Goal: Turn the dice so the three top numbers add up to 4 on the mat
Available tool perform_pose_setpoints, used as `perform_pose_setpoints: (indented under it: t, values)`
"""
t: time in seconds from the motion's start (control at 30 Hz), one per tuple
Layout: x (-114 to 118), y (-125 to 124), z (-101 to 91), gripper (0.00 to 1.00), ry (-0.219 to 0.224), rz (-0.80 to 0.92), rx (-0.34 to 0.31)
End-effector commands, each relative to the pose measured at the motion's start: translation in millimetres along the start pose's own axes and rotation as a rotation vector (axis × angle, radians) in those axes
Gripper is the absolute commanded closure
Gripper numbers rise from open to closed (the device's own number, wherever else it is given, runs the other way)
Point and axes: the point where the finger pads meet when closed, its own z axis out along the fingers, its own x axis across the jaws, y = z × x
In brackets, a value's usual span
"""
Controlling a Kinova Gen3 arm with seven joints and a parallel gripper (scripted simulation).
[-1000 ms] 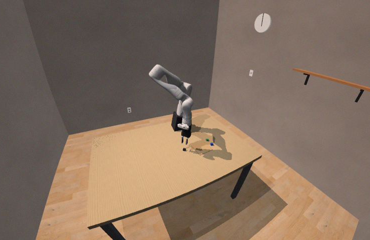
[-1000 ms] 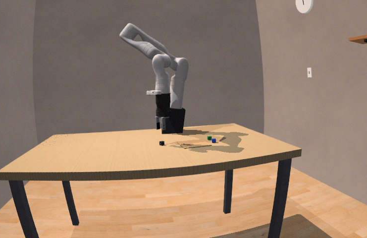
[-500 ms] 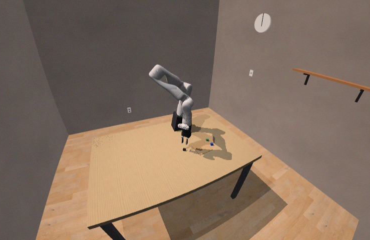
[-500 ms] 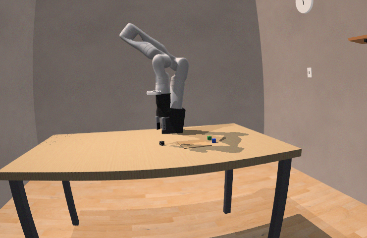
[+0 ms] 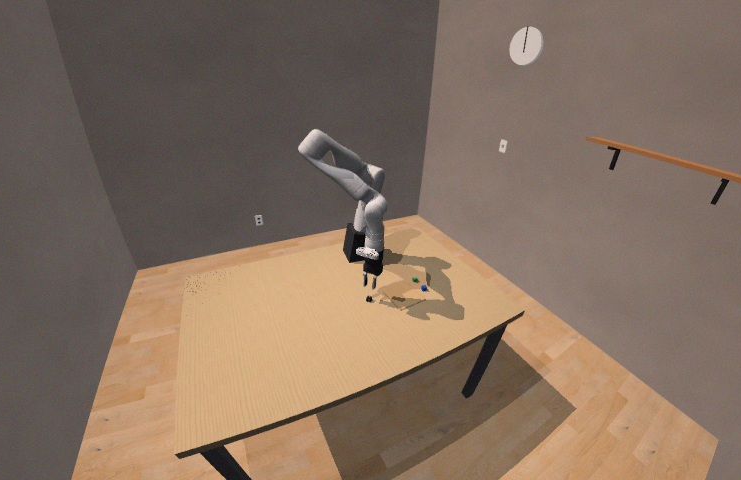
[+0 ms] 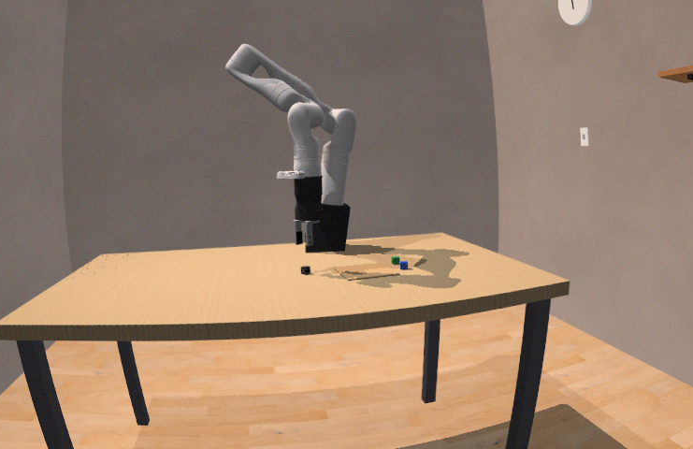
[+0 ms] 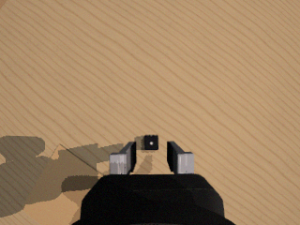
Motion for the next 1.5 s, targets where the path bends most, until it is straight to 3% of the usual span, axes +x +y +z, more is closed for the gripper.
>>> perform_pose_setpoints:
  t: [0.0, 0.6, 1.47]
  values:
    - [0, 0, -0.4, 0.3, 0.0, 0.0, 0.001]
    - [0, 0, 10.3, 0.3, 0.0, 0.0, 0.001]
    - [0, 0, 45.2, 0.3, 0.0, 0.0, 0.001]
